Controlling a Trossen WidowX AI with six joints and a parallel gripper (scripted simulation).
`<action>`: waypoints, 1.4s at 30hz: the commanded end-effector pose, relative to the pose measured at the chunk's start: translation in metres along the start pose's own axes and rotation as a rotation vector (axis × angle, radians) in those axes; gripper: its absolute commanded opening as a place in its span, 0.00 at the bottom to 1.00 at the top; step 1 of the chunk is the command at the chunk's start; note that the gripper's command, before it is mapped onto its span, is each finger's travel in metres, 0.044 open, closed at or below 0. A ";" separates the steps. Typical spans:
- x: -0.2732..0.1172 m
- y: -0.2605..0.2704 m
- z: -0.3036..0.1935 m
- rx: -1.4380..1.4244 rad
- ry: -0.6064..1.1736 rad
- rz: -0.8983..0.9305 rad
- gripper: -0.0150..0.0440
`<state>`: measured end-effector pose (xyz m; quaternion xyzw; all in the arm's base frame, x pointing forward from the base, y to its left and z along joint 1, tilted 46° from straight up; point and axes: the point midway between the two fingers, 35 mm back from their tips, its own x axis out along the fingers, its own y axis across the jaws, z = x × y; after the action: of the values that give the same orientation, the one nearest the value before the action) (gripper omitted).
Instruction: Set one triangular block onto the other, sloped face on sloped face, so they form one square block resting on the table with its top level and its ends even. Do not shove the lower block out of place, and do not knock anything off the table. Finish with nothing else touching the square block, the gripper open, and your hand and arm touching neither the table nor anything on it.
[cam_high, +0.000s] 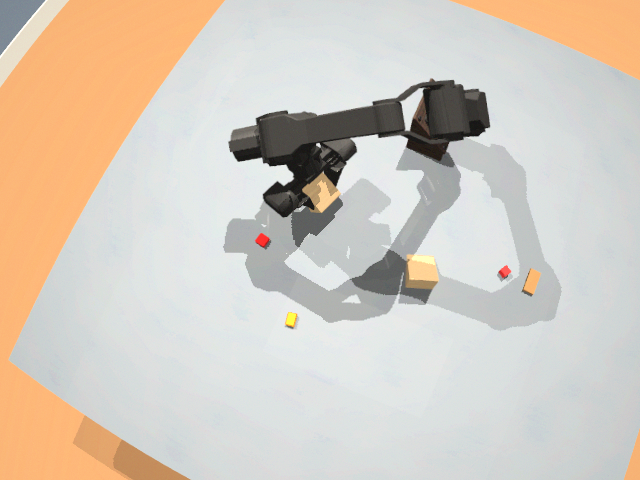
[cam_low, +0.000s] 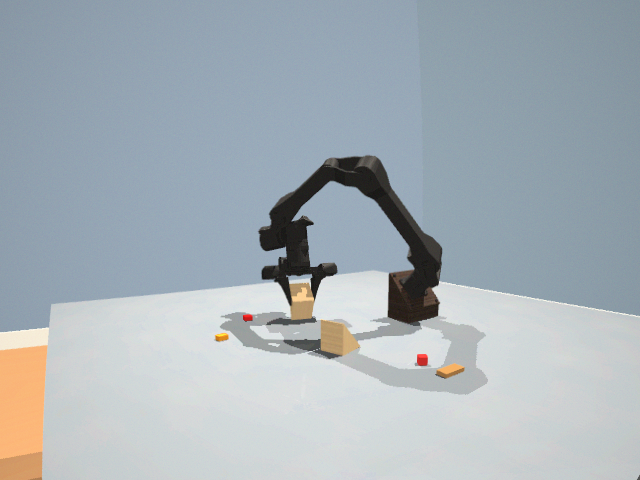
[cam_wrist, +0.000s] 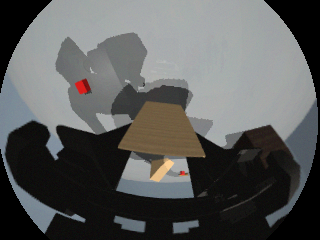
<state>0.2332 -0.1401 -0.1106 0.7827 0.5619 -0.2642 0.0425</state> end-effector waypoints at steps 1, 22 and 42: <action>-0.004 0.003 0.006 -0.008 0.084 0.012 0.25; -0.004 0.000 0.017 0.002 0.235 -0.002 0.83; -0.100 -0.005 -0.017 0.099 0.139 0.126 1.00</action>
<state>0.2174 -0.2023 -0.0656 0.8290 0.5147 -0.2175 -0.0240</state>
